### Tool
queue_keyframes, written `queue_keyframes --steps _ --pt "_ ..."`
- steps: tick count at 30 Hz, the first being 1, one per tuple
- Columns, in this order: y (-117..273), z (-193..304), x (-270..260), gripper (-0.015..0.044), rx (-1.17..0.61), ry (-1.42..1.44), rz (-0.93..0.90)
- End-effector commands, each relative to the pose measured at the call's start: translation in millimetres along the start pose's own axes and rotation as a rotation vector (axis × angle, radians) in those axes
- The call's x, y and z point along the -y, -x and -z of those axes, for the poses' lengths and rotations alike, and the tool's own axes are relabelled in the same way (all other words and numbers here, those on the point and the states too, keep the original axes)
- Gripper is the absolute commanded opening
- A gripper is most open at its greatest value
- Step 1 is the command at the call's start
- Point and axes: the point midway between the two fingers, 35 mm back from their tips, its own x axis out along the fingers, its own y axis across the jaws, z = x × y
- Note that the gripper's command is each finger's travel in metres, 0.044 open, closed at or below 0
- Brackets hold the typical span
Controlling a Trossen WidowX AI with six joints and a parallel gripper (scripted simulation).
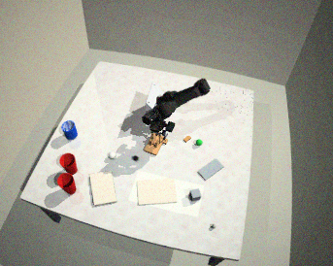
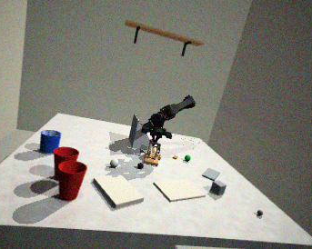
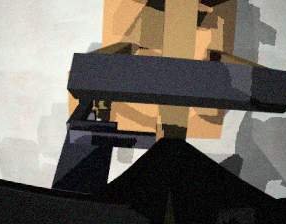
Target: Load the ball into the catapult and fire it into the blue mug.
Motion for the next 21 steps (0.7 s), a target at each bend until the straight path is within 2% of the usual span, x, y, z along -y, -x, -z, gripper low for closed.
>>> queue_keyframes --steps 1,17,21 --pt "-8 5 -1 0.0 -0.012 -0.008 -0.003" --pt "-31 7 1 0.0 -0.011 -0.009 0.0" --pt "-23 0 0 0.0 0.012 0.005 0.001"
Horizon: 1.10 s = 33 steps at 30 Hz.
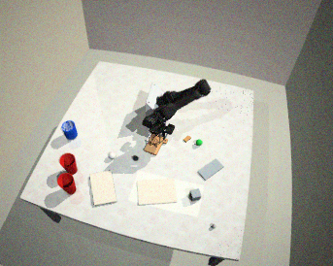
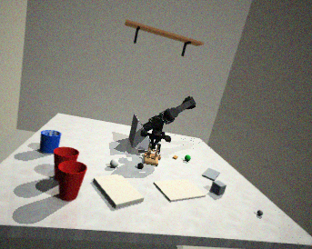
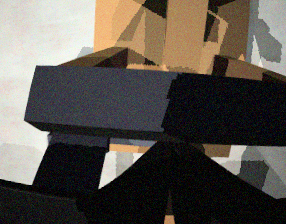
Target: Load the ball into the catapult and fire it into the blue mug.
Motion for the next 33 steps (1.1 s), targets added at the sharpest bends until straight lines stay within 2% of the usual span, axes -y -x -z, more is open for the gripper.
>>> queue_keyframes --steps 1,5,11,12,16,18,22,25,26,33 --pt "0 0 0 0.0 -0.001 0.005 0.002" --pt "0 0 0 0.0 -0.001 0.005 0.002" --pt "37 41 -1 0.0157 -0.03 -0.008 -0.007" --pt "23 25 1 0.0184 -0.024 -0.008 0.0" --pt "25 24 1 0.0289 -0.023 -0.008 0.001" --pt "42 20 2 0.0341 -0.02 -0.008 0.007" --pt "99 18 4 0.044 -0.017 -0.007 0.013" --pt "131 23 3 0.044 -0.019 -0.004 0.005" --pt "106 16 4 0.044 -0.012 -0.007 0.013" --pt "78 -70 2 0.044 -0.025 -0.007 0.004"
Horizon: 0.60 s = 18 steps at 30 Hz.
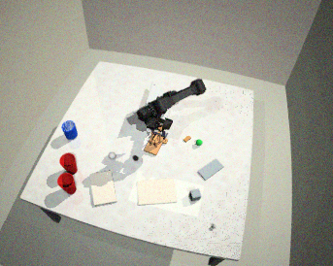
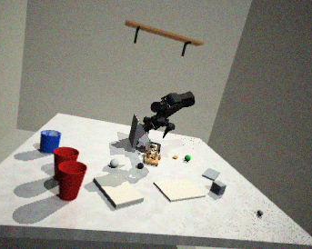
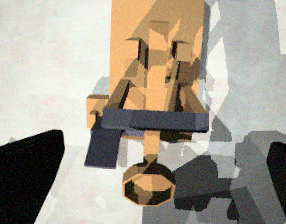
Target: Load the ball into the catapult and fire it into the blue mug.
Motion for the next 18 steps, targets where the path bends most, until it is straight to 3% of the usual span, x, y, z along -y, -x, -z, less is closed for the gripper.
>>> queue_keyframes --steps 1,6,10,18 --pt "-15 -37 -5 0.044 -0.005 0.006 -0.018" --pt "-19 -40 -5 0.044 -0.005 0.006 -0.02" --pt "-59 -39 -7 0.044 -0.005 0.007 -0.021" --pt "-67 -40 -7 0.044 -0.005 0.007 -0.021"
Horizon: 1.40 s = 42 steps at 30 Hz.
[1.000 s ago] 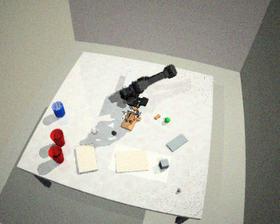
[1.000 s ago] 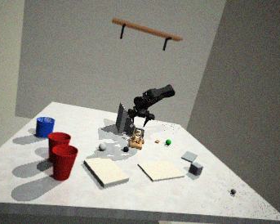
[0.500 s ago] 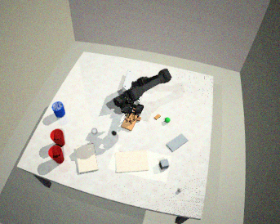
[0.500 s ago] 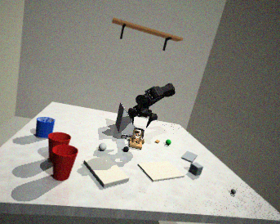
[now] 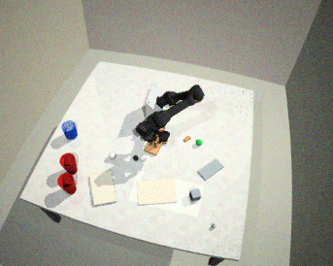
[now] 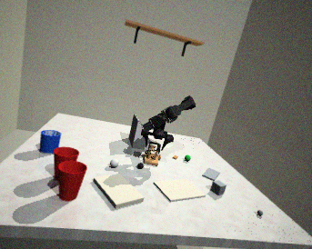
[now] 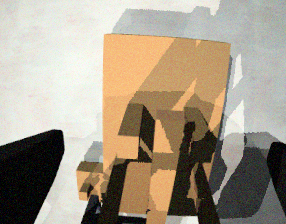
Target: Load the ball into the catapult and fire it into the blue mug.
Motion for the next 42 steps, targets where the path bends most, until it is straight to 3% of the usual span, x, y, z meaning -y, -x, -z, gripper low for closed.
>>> queue_keyframes --steps 1,31,42 --pt "-6 0 0 0.044 -0.001 -0.005 -0.003" --pt "-52 2 -1 0.044 -0.002 -0.005 -0.007" --pt "-49 0 -1 0.0151 0.0 0.001 -0.003"
